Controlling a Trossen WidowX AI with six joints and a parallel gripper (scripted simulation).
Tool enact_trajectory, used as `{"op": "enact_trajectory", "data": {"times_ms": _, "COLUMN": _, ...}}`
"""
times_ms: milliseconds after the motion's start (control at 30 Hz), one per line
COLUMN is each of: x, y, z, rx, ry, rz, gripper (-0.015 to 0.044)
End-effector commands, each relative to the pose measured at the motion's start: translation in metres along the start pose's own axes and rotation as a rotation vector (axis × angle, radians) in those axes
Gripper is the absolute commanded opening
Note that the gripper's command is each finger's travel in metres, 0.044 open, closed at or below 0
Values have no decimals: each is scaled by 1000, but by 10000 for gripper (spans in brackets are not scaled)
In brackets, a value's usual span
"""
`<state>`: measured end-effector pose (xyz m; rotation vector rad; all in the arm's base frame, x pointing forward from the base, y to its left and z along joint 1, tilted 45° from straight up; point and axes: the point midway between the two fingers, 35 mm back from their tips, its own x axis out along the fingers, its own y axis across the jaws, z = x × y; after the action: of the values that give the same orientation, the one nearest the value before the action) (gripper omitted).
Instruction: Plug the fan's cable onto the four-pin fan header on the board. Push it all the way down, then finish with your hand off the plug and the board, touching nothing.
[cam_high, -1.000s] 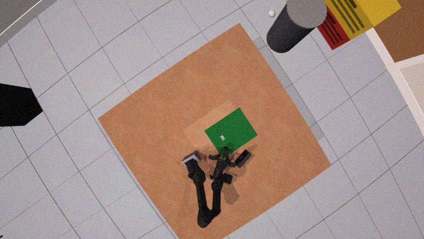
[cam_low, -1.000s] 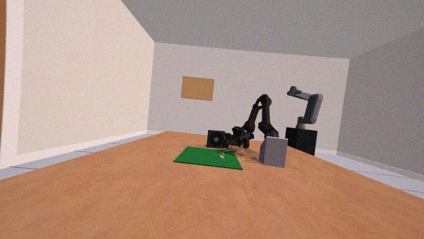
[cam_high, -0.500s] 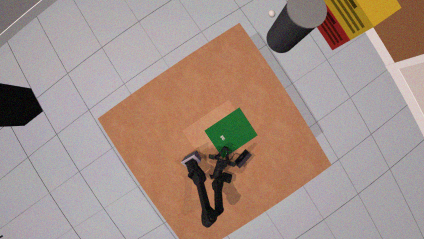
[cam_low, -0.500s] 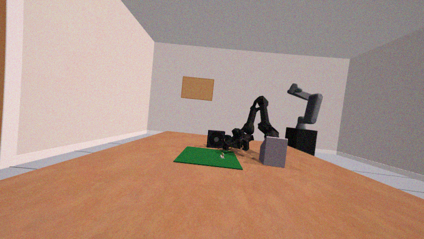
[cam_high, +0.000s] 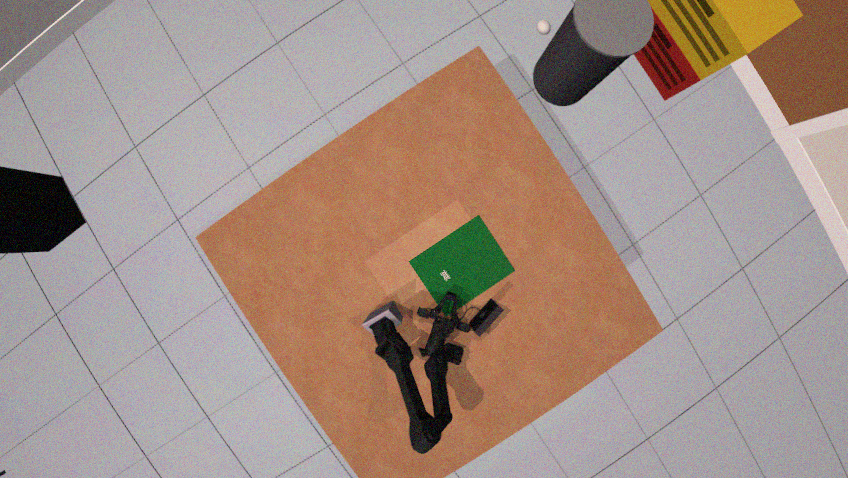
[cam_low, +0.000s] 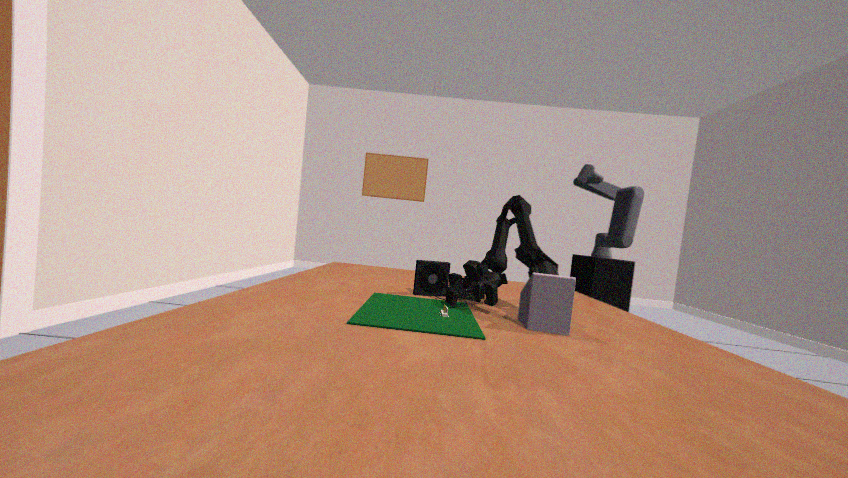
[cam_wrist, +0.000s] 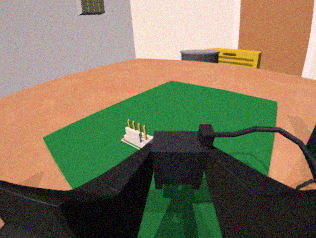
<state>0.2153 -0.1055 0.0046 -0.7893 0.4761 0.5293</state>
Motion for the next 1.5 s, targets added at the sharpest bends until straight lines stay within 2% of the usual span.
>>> {"op": "enact_trajectory", "data": {"times_ms": 0, "x": 1, "y": -1, "z": -4, "rx": -7, "ry": -3, "rz": -2, "gripper": 0}}
{"op": "enact_trajectory", "data": {"times_ms": 1467, "x": 1, "y": 0, "z": -6, "rx": 1, "ry": 0, "rz": 1, "gripper": 0}}
